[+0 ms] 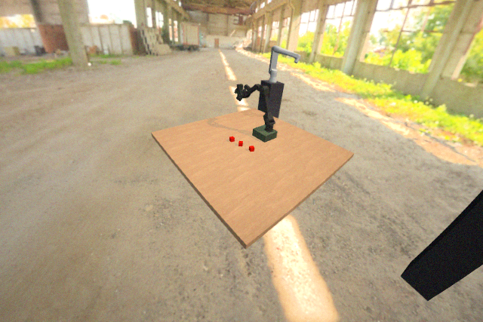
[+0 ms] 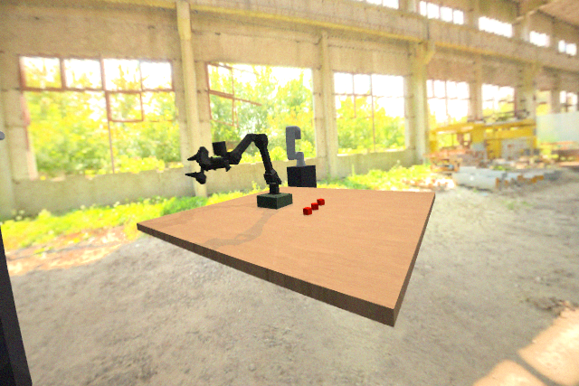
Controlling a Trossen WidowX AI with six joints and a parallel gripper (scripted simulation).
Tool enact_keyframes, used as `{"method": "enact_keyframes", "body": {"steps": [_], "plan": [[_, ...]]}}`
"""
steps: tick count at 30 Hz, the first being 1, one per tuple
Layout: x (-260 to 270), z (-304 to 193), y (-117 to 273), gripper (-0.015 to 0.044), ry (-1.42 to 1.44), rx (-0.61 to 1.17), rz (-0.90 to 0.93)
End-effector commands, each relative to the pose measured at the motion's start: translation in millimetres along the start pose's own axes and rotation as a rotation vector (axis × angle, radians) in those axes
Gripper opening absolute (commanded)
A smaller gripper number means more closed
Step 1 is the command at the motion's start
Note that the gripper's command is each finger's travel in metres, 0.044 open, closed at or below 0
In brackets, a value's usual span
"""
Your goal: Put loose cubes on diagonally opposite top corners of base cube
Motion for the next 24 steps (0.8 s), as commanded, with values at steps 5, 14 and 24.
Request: {"method": "enact_keyframes", "body": {"steps": [5, 14, 24], "plan": [[22.6, 29.6, 36.1, 0.0269, 0.179, -0.148, 0.116], [77.4, 74.0, 151.6, 0.0265, 0.647, -0.557, 0.369], [117.3, 63.7, 295.0, 0.0265, 1.169, -1.034, 0.569]]}}
Point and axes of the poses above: the point midway between the two fingers, 35 mm back from their tips, its own y axis back along the fingers, its own x axis across the jaws, z = x × y, the point moved 4 cm from there along y, back along the fingers, and after that the axes turned 15 degrees about y, right-handed, at the moved point
